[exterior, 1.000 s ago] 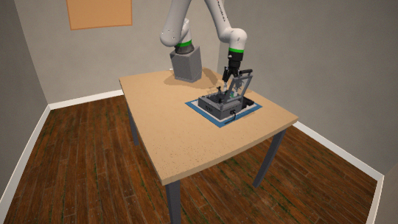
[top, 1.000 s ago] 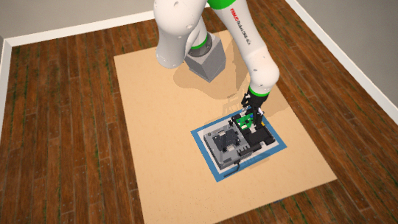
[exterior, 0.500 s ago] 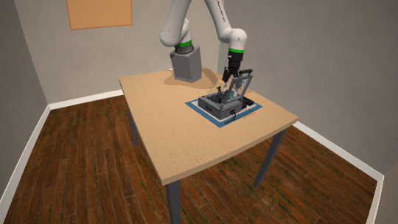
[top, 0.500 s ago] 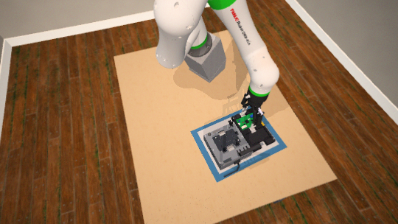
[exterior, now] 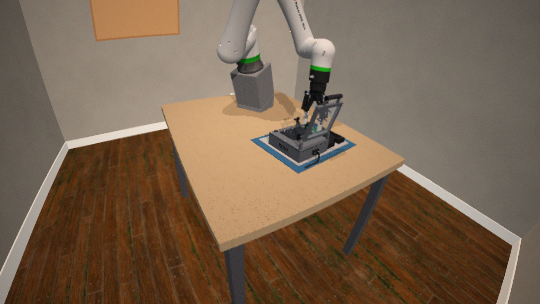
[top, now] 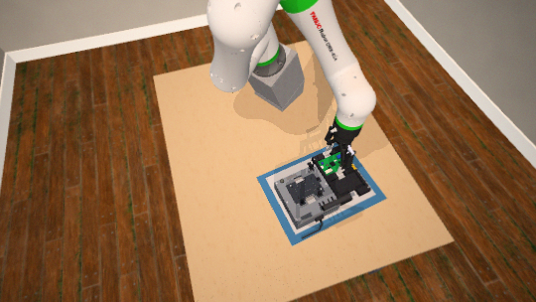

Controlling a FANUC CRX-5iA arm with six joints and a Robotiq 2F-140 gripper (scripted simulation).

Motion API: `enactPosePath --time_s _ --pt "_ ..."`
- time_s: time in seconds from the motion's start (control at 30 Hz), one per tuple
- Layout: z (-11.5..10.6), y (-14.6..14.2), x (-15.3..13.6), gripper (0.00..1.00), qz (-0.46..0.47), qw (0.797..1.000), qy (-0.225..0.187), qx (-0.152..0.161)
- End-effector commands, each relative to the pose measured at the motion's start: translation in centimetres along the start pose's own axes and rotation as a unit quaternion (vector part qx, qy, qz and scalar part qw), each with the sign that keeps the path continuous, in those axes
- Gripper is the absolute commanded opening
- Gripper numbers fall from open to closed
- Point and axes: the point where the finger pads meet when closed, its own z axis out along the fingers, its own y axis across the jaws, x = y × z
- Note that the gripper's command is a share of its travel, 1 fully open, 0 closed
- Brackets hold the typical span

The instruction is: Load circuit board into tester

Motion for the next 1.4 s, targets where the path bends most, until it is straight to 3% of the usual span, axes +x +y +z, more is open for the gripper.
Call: enactPosePath --time_s 0.0,1.37 --pt "0.0 0.0 0.0 0.58 0.0 1.0 0.0 0.0" --pt "1.2 0.0 0.0 0.58 0.0 1.0 0.0 0.0"
